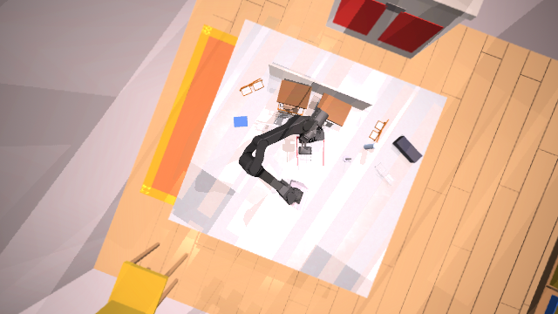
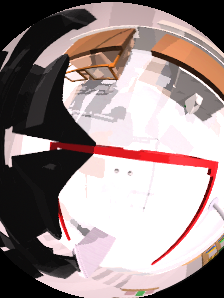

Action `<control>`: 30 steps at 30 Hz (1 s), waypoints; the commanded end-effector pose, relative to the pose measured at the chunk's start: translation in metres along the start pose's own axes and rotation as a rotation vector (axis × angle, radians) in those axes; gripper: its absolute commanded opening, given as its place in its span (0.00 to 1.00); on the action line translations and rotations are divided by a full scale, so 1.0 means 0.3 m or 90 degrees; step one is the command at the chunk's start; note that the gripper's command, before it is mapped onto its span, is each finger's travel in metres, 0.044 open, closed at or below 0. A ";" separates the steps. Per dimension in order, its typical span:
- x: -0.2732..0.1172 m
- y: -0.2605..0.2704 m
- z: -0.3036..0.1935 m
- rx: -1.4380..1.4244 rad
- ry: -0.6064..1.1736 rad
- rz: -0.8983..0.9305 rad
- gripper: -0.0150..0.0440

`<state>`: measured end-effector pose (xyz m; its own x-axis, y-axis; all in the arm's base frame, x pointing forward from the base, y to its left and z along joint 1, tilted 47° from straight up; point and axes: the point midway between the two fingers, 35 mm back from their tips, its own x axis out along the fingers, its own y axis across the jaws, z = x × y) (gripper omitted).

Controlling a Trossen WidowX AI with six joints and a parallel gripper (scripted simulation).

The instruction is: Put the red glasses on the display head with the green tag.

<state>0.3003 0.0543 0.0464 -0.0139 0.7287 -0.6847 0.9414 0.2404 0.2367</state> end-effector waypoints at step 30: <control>0.109 -0.001 0.004 0.005 0.001 -0.002 0.25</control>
<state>0.3027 0.0741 0.0278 -0.0098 0.7265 -0.6871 0.9403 0.2404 0.2408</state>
